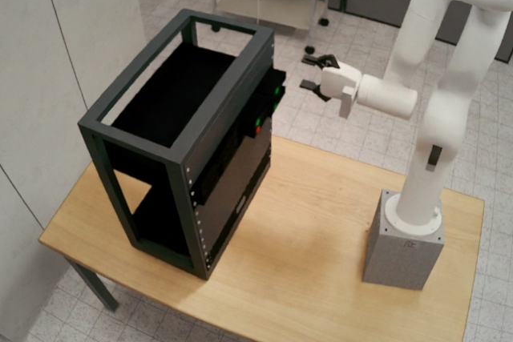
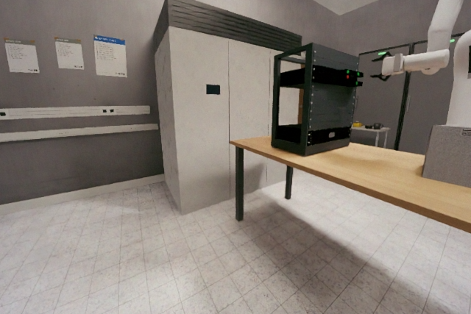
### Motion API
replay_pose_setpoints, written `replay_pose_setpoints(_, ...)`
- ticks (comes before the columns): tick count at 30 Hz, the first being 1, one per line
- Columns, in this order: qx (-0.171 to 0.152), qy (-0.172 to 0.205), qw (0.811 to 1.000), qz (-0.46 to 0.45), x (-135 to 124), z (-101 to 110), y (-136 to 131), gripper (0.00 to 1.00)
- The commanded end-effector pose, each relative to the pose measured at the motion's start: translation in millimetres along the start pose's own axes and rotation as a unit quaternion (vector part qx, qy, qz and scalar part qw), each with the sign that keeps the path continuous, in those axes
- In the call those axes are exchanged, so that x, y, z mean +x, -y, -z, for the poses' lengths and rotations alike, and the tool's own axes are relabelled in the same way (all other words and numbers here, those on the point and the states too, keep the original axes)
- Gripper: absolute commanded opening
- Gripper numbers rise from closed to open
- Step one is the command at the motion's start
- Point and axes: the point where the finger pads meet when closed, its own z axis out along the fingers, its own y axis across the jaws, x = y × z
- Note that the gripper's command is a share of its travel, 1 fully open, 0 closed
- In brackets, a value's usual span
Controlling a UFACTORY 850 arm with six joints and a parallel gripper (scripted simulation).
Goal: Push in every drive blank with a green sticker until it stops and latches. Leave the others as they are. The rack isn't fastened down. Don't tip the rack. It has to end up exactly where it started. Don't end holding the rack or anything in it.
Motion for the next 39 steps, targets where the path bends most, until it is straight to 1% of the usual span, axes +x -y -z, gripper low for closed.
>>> replay_pose_setpoints(1, -0.001, 0.000, 1.000, 0.000, -0.1, -0.4, -0.6, 1.00)
replay_pose_setpoints(29, -0.001, 0.000, 1.000, 0.000, -0.1, -0.4, -0.6, 1.00)
replay_pose_setpoints(30, -0.001, 0.000, 1.000, 0.000, -0.1, -0.4, -0.6, 0.00)
replay_pose_setpoints(39, -0.001, 0.000, 1.000, 0.000, -0.1, -0.4, -0.6, 0.00)
